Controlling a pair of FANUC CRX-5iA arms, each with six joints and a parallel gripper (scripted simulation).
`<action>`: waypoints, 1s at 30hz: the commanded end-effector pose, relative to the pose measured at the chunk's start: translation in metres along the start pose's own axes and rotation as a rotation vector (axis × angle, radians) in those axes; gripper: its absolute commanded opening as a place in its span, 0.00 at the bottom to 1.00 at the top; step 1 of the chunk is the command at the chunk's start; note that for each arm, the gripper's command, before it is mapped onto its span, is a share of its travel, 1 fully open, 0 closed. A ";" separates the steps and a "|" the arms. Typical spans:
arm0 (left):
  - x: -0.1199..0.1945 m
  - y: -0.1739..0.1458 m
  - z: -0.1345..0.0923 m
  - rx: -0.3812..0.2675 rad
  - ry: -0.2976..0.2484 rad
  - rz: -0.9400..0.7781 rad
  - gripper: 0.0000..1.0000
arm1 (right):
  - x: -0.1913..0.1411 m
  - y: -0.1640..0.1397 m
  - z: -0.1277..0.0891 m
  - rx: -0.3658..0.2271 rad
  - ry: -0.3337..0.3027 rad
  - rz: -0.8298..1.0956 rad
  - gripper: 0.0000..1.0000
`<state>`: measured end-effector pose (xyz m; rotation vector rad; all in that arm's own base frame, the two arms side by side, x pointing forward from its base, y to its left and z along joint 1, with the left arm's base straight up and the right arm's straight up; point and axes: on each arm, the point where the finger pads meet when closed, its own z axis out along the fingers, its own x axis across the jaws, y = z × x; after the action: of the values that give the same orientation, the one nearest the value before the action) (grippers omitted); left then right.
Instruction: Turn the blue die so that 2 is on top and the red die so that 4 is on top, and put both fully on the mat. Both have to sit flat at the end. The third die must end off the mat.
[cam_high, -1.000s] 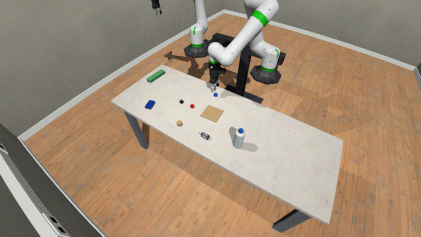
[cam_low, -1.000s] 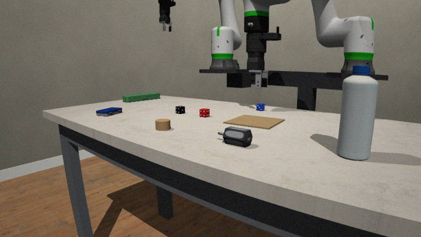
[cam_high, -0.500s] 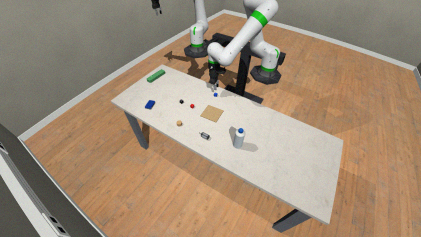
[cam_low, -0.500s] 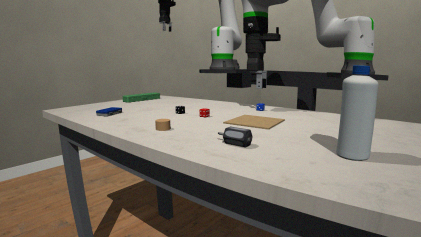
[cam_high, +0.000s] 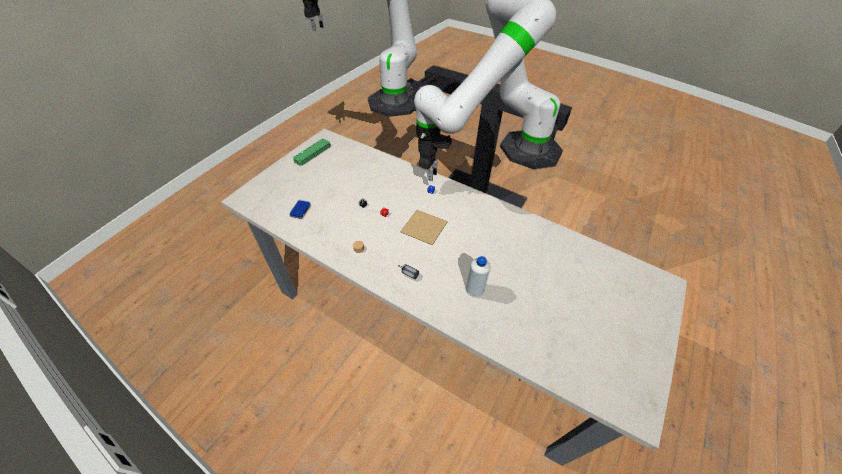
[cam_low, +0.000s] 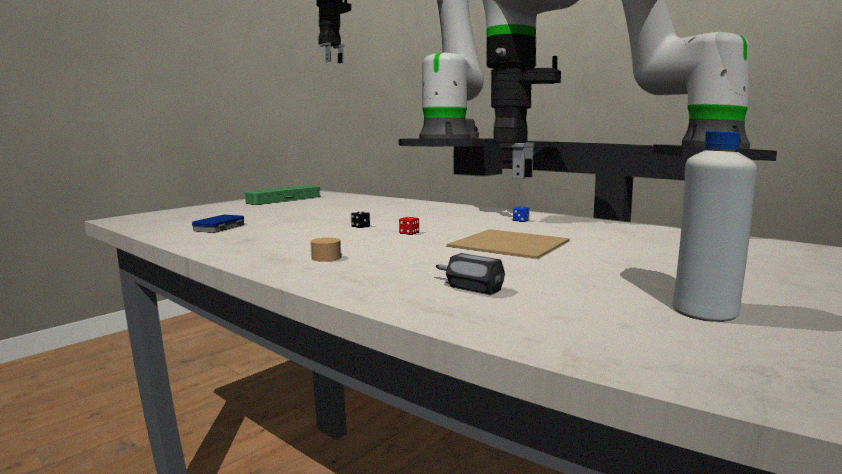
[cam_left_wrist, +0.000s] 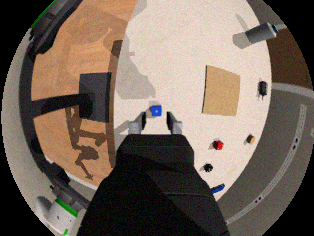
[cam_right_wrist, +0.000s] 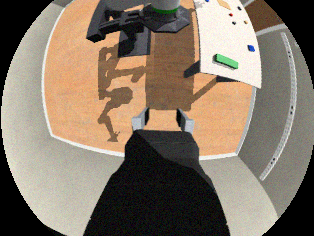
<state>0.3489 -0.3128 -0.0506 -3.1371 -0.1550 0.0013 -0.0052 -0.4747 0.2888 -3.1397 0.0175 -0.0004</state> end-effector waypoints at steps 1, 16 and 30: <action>0.000 0.000 0.001 -0.001 0.001 0.000 0.79 | 0.000 0.000 -0.001 -0.002 0.000 0.000 1.00; 0.000 0.001 0.019 -0.001 0.001 0.000 0.79 | 0.000 0.000 -0.001 -0.002 0.000 0.000 1.00; 0.000 0.001 0.037 -0.001 0.001 0.000 0.79 | 0.000 0.000 -0.001 -0.002 0.000 0.000 1.00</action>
<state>0.3484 -0.3131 -0.0858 -3.1366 -0.1552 0.0017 -0.0052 -0.4747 0.2888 -3.1397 0.0175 -0.0004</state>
